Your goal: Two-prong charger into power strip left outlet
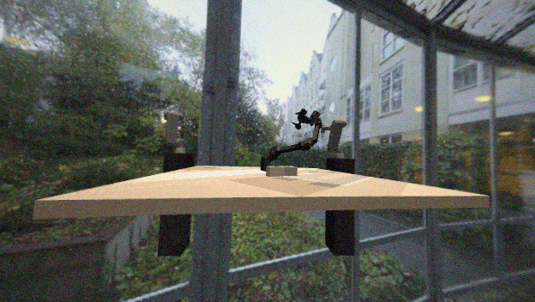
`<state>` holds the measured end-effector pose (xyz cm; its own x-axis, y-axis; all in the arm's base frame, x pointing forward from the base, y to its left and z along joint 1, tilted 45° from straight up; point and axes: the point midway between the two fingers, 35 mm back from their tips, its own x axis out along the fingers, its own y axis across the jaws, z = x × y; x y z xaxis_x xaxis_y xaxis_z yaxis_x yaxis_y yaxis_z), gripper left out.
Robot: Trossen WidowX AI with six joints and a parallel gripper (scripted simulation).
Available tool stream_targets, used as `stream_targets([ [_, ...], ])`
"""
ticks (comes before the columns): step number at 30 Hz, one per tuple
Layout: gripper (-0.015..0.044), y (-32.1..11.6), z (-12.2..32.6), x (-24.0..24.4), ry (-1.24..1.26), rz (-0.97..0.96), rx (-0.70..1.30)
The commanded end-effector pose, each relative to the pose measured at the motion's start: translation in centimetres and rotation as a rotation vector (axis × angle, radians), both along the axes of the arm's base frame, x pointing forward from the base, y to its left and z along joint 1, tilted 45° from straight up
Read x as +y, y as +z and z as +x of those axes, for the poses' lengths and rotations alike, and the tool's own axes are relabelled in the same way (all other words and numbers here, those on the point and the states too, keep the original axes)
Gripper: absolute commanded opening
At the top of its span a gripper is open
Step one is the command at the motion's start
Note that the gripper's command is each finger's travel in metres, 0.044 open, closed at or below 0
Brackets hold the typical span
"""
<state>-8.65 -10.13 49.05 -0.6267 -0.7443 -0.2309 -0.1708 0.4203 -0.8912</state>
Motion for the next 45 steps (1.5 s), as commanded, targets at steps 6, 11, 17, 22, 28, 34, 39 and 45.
stream_targets([
  [6, 0.044, -2.3, 0.4, -4.0, 0.147, 0.051, -0.109],
  [11, 0.044, -3.6, 1.0, -5.9, 0.22, 0.082, -0.162],
  [17, 0.044, -5.0, 2.0, -7.9, 0.303, 0.12, -0.219],
  [22, 0.044, -5.8, 2.9, -9.2, 0.357, 0.135, -0.247],
  [28, 0.044, -7.3, 4.4, -10.9, 0.432, 0.179, -0.3],
  [34, 0.044, -9.0, 6.2, -12.5, 0.511, 0.236, -0.358],
  [39, 0.044, -10.5, 7.8, -13.6, 0.572, 0.284, -0.406],
  [45, 0.044, -12.2, 10.0, -14.6, 0.64, 0.346, -0.461],
])
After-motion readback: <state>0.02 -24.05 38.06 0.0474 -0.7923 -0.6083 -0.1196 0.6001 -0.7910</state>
